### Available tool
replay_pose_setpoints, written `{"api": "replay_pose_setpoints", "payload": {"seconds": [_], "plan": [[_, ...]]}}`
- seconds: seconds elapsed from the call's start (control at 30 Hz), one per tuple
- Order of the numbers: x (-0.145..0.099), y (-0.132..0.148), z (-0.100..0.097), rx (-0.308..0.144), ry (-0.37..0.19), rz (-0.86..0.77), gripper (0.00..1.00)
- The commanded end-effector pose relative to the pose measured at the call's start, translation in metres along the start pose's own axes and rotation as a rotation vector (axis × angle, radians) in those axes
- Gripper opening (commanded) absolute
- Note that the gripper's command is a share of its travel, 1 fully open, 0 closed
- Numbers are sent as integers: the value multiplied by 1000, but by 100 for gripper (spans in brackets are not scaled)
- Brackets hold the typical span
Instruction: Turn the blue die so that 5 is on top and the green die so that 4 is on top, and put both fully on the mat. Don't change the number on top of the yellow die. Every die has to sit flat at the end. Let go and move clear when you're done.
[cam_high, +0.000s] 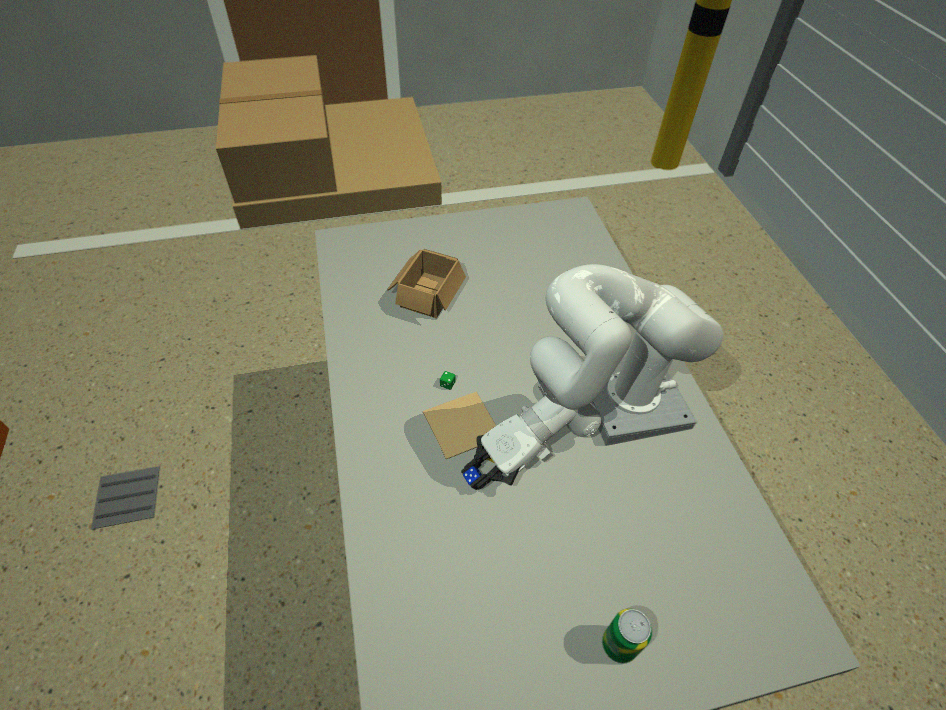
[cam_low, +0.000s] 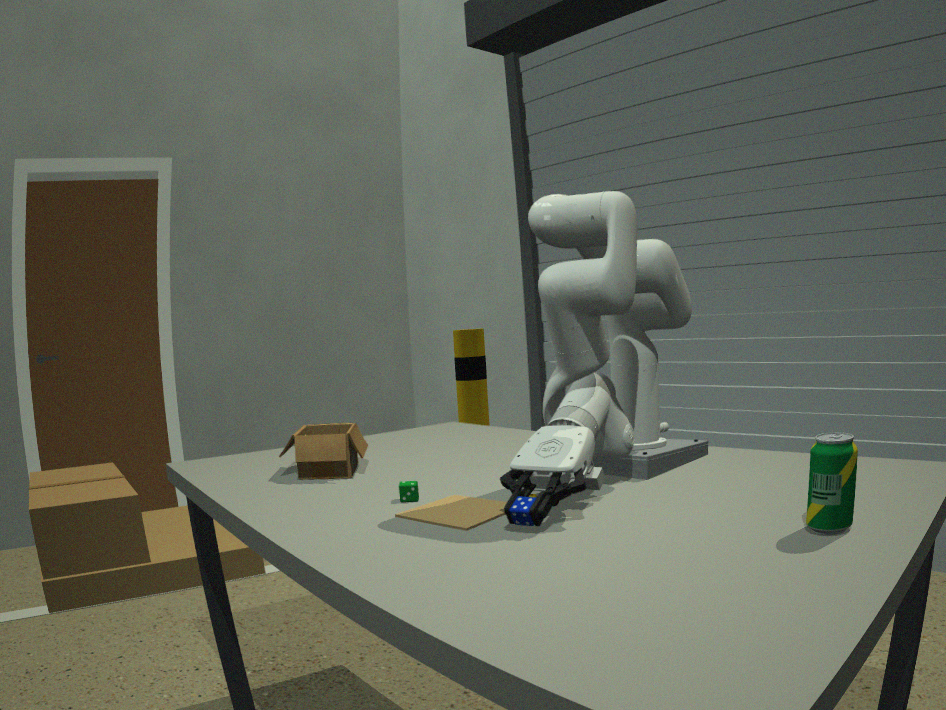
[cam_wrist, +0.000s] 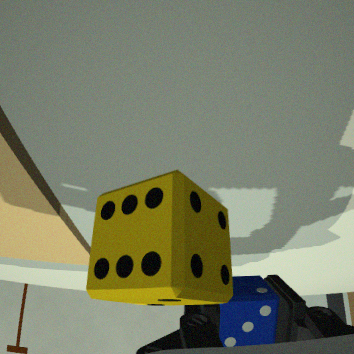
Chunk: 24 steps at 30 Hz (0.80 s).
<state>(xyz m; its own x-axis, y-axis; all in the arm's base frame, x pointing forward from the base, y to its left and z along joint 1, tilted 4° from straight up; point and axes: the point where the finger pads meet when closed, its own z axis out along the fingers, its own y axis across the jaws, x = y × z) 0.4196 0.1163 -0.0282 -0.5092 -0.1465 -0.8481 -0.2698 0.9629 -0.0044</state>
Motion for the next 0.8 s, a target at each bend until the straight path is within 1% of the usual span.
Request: {"api": "replay_pose_setpoints", "payload": {"seconds": [0.0,0.77], "plan": [[-1,0,0,0,-2,0,27],[2,0,2,0,-2,0,27]]}}
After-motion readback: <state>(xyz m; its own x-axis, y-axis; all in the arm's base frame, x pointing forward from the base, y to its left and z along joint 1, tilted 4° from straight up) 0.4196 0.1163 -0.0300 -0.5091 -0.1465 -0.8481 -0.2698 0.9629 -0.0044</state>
